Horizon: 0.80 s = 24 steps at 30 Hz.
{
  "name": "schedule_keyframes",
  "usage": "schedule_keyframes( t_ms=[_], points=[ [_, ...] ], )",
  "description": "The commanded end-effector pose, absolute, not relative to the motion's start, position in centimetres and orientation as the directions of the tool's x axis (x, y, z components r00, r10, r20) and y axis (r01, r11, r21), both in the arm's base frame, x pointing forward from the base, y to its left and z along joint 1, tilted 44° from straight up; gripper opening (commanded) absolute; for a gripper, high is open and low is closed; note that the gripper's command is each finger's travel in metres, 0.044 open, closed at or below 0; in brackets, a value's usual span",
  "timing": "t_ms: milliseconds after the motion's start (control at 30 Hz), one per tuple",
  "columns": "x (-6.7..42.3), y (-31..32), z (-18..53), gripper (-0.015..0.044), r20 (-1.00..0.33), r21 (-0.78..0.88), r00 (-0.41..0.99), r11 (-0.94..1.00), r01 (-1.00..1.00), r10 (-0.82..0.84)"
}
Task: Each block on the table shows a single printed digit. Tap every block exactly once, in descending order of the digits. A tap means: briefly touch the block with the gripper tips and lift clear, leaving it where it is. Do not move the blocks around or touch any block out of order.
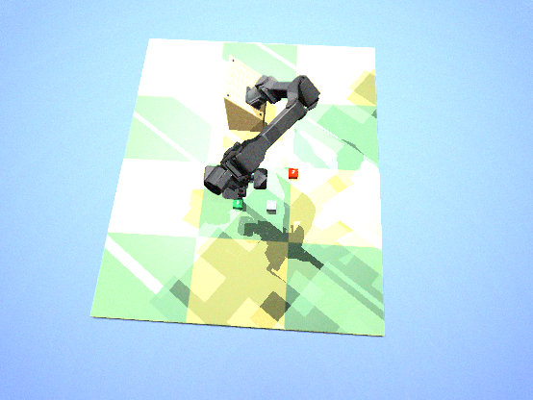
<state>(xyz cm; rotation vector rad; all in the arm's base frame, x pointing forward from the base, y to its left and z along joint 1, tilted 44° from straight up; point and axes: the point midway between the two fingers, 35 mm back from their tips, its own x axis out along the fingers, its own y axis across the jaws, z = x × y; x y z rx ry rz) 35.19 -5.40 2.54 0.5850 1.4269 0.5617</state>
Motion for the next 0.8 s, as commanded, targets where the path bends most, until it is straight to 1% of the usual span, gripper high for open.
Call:
schedule_keyframes(
  t_ms=[0, 100, 767],
  points=[
    [35.3, -2.2, -0.7, 0.002, -0.731, 0.681, 0.051, 0.732, -0.006, 0.681],
    [35.2, -0.1, -2.7, 0.002, -0.728, 0.684, 0.051, 0.729, -0.006, 0.684],
    [35.3, 1.4, -4.3, 0.002, -0.728, 0.685, 0.051, 0.729, -0.006, 0.684]
  ],
)
